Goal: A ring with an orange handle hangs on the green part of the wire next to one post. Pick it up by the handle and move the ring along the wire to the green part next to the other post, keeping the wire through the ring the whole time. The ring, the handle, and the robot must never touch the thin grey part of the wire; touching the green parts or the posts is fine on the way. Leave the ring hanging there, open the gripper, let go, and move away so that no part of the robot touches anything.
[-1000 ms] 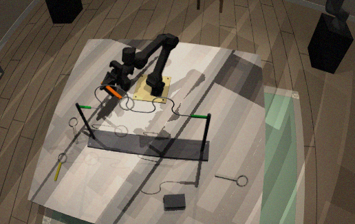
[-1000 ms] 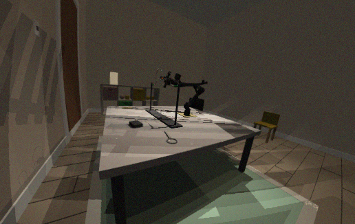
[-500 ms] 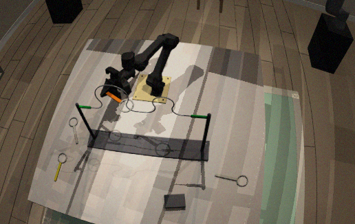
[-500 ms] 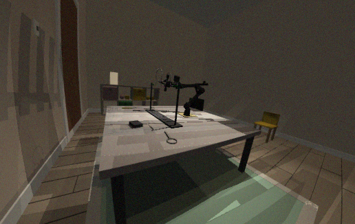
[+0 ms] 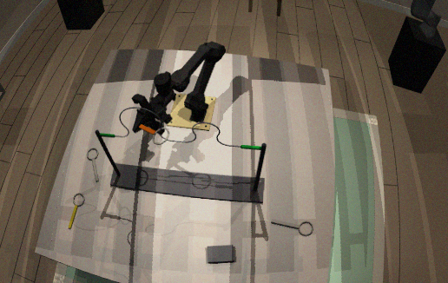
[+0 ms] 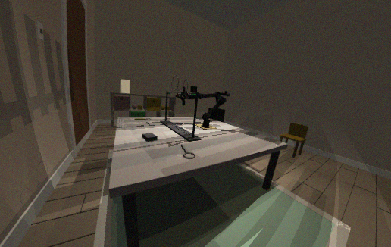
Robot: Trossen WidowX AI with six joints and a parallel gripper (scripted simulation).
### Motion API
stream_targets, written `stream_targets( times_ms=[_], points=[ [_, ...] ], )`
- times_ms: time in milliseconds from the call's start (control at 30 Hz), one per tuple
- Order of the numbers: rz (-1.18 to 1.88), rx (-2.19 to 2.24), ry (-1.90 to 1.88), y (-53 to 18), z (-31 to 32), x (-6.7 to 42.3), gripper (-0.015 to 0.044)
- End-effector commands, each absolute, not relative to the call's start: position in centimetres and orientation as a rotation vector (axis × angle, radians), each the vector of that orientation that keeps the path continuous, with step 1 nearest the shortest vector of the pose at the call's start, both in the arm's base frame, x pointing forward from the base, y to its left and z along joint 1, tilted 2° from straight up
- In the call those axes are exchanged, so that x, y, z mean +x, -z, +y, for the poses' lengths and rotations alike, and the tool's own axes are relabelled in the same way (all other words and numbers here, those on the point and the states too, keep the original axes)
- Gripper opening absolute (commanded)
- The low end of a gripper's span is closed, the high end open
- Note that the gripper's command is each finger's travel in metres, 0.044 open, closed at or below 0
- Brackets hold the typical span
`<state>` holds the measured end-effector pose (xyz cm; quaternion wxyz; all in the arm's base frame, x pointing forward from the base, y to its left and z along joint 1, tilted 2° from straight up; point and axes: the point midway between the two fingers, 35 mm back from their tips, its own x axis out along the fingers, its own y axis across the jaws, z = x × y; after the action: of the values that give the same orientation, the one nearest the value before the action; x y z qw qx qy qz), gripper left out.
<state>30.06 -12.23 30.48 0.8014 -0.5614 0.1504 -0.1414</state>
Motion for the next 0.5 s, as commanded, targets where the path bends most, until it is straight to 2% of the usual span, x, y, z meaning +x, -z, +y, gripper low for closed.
stream_targets(
  times_ms=[0, 467],
  points=[
    [0.343, -1.121, 0.283, -29.2, -11.6, 29.9, -0.015],
    [0.416, -0.783, 0.195, -25.0, -8.5, 29.4, -0.015]
  ],
)
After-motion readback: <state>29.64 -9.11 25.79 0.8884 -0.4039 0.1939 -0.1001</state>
